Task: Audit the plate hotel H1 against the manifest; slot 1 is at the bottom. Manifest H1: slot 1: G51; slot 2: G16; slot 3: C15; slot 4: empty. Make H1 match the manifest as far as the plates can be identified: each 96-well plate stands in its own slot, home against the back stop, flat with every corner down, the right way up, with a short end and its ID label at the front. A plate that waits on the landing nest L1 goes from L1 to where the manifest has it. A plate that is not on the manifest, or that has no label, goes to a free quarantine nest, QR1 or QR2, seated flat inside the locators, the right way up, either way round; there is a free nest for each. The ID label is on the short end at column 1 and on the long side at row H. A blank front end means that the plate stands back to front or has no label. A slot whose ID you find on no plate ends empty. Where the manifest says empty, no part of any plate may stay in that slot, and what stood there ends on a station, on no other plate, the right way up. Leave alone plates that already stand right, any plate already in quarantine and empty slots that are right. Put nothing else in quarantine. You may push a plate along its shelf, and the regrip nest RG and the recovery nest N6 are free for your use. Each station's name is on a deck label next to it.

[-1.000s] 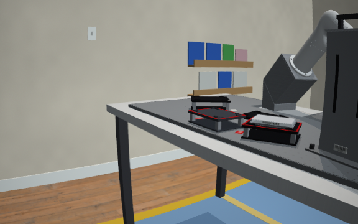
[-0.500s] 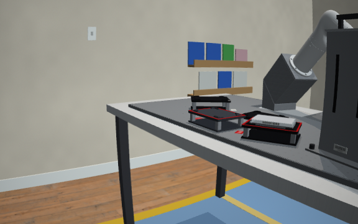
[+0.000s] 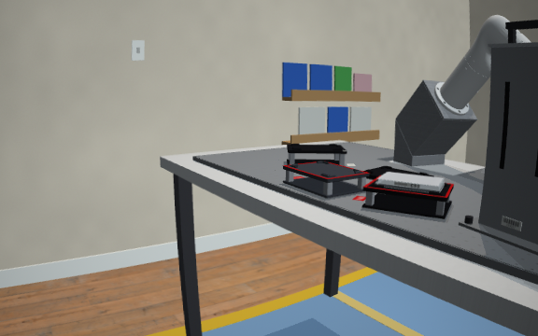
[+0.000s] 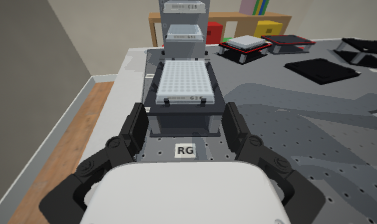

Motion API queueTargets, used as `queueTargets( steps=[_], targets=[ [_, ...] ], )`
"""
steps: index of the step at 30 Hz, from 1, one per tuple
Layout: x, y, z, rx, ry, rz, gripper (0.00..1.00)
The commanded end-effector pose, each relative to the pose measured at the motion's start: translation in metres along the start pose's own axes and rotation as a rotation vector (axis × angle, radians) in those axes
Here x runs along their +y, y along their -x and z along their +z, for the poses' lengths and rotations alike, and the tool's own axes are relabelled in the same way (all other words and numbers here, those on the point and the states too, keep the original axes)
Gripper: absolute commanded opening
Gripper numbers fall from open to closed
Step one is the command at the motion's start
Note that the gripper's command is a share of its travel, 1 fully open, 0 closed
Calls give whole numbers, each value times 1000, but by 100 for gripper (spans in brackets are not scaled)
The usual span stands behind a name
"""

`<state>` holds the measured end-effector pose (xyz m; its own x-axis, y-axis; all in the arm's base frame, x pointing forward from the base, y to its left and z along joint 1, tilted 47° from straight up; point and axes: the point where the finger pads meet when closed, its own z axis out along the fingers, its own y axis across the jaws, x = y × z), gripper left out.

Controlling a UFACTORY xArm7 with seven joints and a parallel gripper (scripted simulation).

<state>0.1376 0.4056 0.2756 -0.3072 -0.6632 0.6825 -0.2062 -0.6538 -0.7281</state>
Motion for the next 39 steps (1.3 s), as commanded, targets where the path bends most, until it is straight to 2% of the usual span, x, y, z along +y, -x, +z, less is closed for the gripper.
queueTargets(
  steps=[1,9,39],
  targets=[
    [-1,-1,0,-1,0,3,100],
    [-1,-4,0,-1,0,3,100],
    [0,-78,8,-2,0,3,100]
  ],
)
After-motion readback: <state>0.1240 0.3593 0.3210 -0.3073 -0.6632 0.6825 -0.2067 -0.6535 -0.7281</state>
